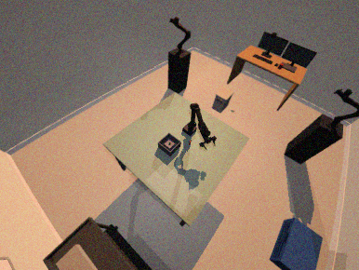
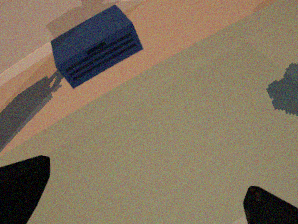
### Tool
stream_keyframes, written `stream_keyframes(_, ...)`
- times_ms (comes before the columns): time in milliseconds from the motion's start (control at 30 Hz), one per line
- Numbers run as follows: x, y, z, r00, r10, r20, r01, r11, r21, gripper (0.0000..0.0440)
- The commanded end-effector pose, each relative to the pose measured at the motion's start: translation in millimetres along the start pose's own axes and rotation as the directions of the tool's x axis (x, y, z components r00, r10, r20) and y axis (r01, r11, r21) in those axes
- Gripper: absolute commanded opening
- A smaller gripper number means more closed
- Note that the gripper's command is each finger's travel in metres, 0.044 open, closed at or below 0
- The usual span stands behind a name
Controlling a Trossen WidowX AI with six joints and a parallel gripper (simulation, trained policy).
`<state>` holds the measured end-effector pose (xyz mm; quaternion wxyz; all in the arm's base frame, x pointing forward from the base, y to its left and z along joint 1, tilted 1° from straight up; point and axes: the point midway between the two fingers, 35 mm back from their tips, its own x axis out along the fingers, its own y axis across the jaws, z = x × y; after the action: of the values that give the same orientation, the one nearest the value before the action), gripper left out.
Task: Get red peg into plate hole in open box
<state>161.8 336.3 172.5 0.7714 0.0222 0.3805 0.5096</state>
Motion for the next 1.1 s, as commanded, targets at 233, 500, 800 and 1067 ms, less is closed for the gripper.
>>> stream_keyframes(233, -28.2, -46.6, -8.3, 0.977, -0.193, -0.093, 0.212, 0.934, 0.286, 0.044)
stream_keyframes(500, -49.5, -75.8, -27.1, 0.929, -0.308, -0.206, 0.369, 0.805, 0.465, 0.044)
stream_keyframes(800, -75.2, -100.7, -53.6, 0.847, -0.398, -0.353, 0.531, 0.59, 0.609, 0.044)
stream_keyframes(1067, -98.3, -115.6, -79.7, 0.75, -0.439, -0.494, 0.65, 0.354, 0.673, 0.044)
